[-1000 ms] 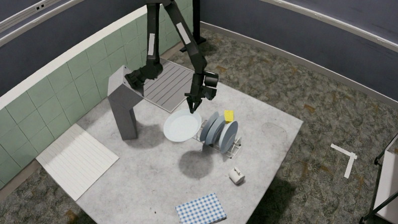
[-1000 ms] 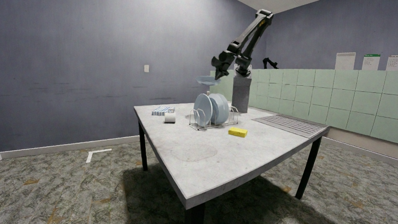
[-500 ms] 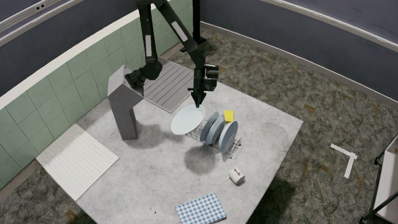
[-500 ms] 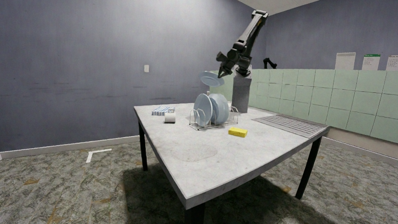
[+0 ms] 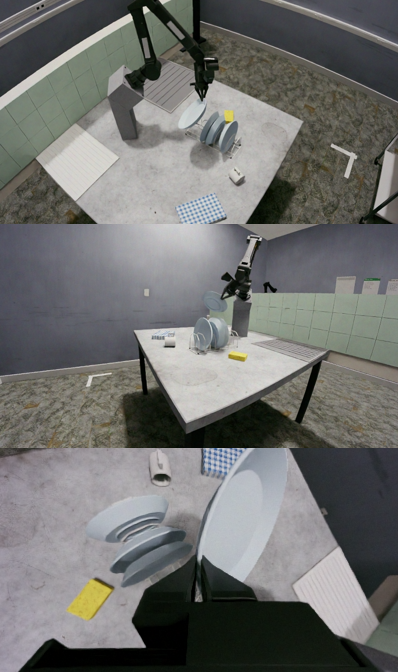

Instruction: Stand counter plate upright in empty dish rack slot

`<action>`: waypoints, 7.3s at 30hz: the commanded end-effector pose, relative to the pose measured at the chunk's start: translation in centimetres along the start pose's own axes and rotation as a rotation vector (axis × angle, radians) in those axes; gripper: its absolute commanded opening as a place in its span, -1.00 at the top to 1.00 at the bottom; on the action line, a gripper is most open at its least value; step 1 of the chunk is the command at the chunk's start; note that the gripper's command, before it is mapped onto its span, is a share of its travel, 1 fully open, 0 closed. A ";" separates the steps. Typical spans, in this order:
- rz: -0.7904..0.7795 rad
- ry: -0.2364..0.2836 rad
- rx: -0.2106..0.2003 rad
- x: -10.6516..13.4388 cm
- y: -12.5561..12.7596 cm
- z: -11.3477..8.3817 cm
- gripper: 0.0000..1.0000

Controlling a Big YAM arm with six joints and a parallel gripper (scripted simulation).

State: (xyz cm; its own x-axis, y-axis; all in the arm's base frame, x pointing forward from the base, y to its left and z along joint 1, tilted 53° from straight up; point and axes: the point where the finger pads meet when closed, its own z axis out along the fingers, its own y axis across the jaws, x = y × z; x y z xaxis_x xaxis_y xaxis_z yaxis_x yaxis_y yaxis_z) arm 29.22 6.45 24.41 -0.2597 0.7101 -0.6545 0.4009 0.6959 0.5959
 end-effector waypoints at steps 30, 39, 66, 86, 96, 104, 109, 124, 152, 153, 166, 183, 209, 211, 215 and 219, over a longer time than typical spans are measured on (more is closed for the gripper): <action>0.621 -0.127 -0.255 -2.6 3.6 -7.3 1.00; 0.763 -0.126 -0.310 -3.1 3.9 -8.7 1.00; 0.990 -0.109 -0.388 -3.8 3.9 -10.8 1.00; 1.039 -0.104 -0.406 -4.1 3.9 -11.3 1.00; 1.040 -0.104 -0.407 -4.2 4.0 -11.4 1.00; 1.041 -0.104 -0.407 -4.2 4.0 -11.4 1.00; 1.041 -0.104 -0.407 -4.2 4.0 -11.4 1.00; 1.041 -0.104 -0.407 -4.2 4.0 -11.4 1.00; 1.041 -0.123 -0.364 -3.1 4.1 -9.6 1.00; 1.040 -0.122 -0.360 -2.8 4.1 -9.4 1.00; 1.046 -0.120 -0.341 -2.3 4.6 -8.6 1.00; 1.055 -0.118 -0.349 -2.6 4.4 -8.8 1.00; 1.029 -0.123 -0.333 -0.6 5.2 -6.5 1.00; 1.014 -0.125 -0.322 0.0 4.9 -6.0 1.00; 1.048 -0.121 -0.347 -1.0 5.4 -6.7 1.00; 1.039 -0.122 -0.340 -0.7 5.4 -6.4 1.00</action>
State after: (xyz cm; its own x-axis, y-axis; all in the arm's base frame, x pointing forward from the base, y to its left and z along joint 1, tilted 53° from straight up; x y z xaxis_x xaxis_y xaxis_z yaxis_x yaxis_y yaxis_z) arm 25.64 11.16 29.67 0.1342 0.9719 0.1933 0.1399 -0.2117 0.9673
